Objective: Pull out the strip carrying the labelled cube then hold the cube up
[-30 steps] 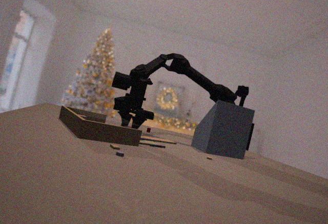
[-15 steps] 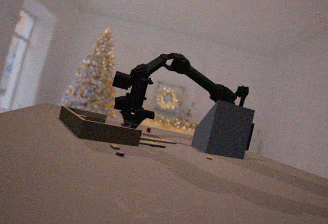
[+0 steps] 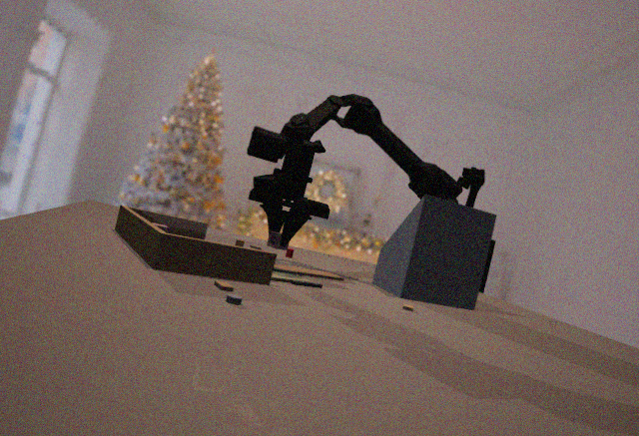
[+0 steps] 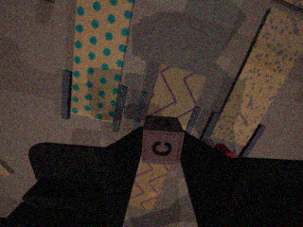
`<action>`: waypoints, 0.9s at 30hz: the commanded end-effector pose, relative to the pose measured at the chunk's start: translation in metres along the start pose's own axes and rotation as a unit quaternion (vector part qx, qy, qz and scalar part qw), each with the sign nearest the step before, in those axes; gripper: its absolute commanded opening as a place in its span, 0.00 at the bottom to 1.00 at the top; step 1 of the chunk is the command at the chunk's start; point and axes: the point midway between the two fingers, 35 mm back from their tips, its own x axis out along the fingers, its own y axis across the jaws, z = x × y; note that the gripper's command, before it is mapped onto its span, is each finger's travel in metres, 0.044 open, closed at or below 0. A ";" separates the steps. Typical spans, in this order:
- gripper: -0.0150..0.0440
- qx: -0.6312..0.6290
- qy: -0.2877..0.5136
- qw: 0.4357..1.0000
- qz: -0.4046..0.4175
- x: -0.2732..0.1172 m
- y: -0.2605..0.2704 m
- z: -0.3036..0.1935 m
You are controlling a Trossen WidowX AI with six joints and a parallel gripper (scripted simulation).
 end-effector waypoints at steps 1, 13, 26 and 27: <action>0.25 -0.001 0.004 1.000 0.000 -0.004 0.006 -0.009; 0.25 -0.001 0.004 1.000 0.001 -0.004 0.023 -0.037; 0.25 -0.004 0.004 1.000 0.002 -0.012 0.040 -0.064; 0.25 -0.004 0.004 1.000 0.002 -0.019 0.040 -0.063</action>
